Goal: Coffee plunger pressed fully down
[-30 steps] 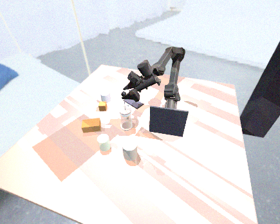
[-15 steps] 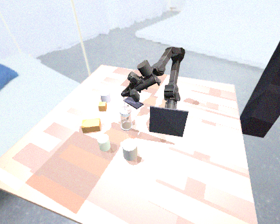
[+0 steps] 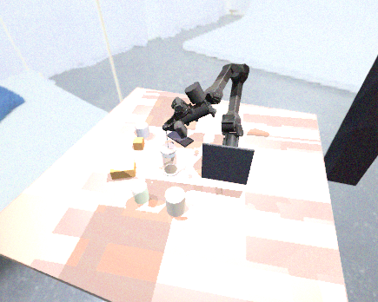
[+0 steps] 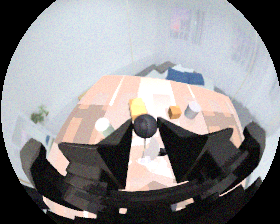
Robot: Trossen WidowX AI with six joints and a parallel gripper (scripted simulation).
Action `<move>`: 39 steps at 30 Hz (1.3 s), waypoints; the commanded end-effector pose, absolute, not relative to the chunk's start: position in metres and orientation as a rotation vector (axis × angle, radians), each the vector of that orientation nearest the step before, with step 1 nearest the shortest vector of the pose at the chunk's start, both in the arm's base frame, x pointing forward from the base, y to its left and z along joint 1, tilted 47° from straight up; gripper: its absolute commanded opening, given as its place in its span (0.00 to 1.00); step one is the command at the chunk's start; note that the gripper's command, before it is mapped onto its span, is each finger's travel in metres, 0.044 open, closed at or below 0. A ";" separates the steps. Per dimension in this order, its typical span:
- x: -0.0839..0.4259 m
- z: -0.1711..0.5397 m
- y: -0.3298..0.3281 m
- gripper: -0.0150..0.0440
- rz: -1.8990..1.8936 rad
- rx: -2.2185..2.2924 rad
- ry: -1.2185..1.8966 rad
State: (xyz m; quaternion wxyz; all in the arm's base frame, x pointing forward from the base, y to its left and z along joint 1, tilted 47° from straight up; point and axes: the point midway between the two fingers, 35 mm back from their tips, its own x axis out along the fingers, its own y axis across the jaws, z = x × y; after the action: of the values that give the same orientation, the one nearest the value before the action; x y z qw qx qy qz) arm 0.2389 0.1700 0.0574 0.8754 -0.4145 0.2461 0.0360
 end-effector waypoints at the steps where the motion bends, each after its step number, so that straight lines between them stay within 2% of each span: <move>1: 0.239 0.044 0.161 0.47 0.078 -0.875 0.540; 39: 0.255 -0.004 0.123 0.47 0.080 -0.876 0.540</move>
State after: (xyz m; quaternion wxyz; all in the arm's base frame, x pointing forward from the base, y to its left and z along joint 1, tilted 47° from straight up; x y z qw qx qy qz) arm 0.2604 0.1465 0.0158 0.8883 -0.3951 0.2293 0.0471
